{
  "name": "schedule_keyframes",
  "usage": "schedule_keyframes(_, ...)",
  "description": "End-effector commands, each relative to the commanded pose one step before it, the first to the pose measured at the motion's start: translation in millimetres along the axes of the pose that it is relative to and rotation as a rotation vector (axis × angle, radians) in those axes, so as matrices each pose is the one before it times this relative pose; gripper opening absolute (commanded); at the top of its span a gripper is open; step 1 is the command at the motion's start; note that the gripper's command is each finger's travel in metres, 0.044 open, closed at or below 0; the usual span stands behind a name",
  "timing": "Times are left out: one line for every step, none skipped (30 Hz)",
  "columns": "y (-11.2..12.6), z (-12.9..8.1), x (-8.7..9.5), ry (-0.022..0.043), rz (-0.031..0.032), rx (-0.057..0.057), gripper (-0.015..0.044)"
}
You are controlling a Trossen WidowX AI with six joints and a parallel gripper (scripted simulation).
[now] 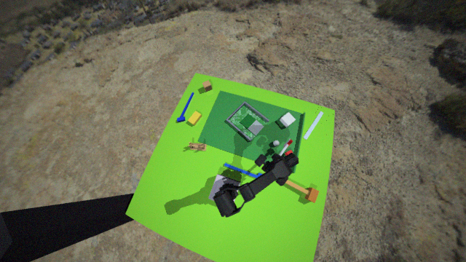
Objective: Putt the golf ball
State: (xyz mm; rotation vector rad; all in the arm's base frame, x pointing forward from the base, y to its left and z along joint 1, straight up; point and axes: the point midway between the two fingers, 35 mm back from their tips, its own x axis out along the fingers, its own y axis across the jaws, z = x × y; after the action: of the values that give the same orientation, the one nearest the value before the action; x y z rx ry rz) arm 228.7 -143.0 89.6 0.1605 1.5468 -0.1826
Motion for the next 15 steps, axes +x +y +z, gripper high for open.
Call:
schedule_keyframes(-1.03, -0.61, 14.11, 0.00445, -0.00236, 0.01, 0.0)
schedule_keyframes(0.05, -0.03, 4.62, 0.00002, 0.00001, 0.0, 0.0)
schedule_keyframes(0.08, -0.12, 4.76, 0.00002, 0.00001, 0.0, 0.0)
schedule_keyframes(0.11, -0.21, 4.77, 0.00003, 0.00001, 0.0, 0.0)
schedule_keyframes(0.11, -0.23, 3.76, 0.00003, 0.00001, 0.0, 0.0)
schedule_keyframes(0.08, -0.16, 2.27, 0.00002, 0.00001, 0.0, 0.0)
schedule_keyframes(0.03, -0.06, 0.76, 0.00001, 0.0, 0.0, 0.0)
schedule_keyframes(0.0, 0.0, 0.0, 0.0, 0.0, 0.0, 0.0)
schedule_keyframes(0.0, 0.01, 0.26, 0.0, 0.0, 0.0, 0.0)
schedule_keyframes(-0.01, 0.03, 0.52, 0.0, 0.0, 0.0, 0.0)
schedule_keyframes(-0.01, 0.04, 0.8, 0.0, 0.0, 0.0, 0.0)
schedule_keyframes(-0.01, 0.05, 1.02, 0.0, 0.0, 0.0, 0.0)
schedule_keyframes(-0.01, 0.06, 1.24, 0.0, 0.0, 0.0, 0.0)
schedule_keyframes(-0.01, 0.06, 1.45, 0.0, 0.0, 0.0, 0.0)
schedule_keyframes(0.0, 0.05, 1.58, 0.0, 0.0, 0.0, 0.0)
